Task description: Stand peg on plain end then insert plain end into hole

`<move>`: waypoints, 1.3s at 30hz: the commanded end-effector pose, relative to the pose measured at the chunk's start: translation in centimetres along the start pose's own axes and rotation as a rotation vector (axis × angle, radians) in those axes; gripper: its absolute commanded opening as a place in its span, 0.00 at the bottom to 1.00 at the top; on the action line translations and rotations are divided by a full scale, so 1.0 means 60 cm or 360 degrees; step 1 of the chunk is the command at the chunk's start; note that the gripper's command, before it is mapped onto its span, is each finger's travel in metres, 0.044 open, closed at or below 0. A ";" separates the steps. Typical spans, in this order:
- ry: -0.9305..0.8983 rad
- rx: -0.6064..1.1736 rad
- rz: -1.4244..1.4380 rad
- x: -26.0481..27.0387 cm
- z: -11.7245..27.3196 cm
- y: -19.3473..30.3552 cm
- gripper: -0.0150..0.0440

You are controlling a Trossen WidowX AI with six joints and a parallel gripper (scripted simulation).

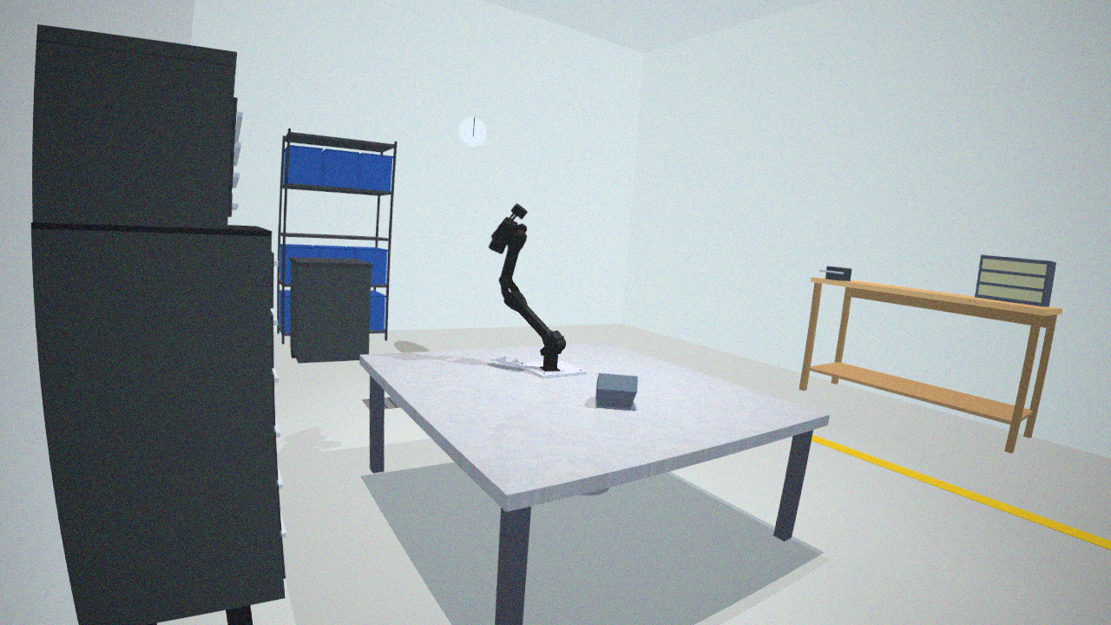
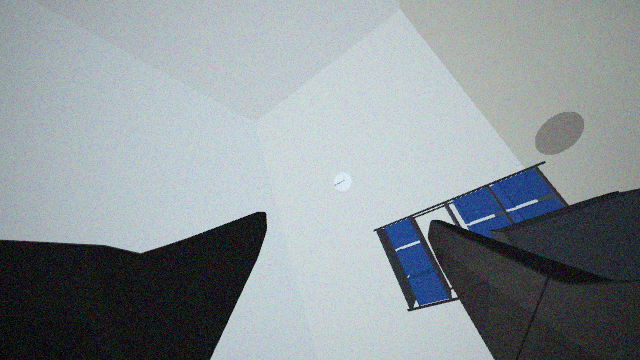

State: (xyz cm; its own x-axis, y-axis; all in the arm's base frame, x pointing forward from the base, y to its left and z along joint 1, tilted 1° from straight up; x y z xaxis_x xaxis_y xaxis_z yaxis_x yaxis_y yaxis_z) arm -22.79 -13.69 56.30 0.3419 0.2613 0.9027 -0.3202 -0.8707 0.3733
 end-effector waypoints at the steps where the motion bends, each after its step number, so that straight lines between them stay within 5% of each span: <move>1: -0.0002 0.0001 -0.0005 0.001 0.000 0.000 0.98; 39: -0.0701 0.0461 -0.1600 0.211 0.080 -0.170 1.00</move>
State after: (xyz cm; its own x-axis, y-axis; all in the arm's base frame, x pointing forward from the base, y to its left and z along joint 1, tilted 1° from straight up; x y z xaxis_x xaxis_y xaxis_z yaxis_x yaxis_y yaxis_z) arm -12.29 -4.49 62.56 0.6371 0.7602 0.1271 0.4049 -0.4704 0.7841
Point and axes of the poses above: the point midway between the two fingers, 35 mm back from their tips, its own z axis back along the fingers, its own x axis across the jaws, y = z × x, the point moved 10 cm from there along z, back along the fingers, and after that the axes turned 14 degrees about z, right-handed, at the moved point
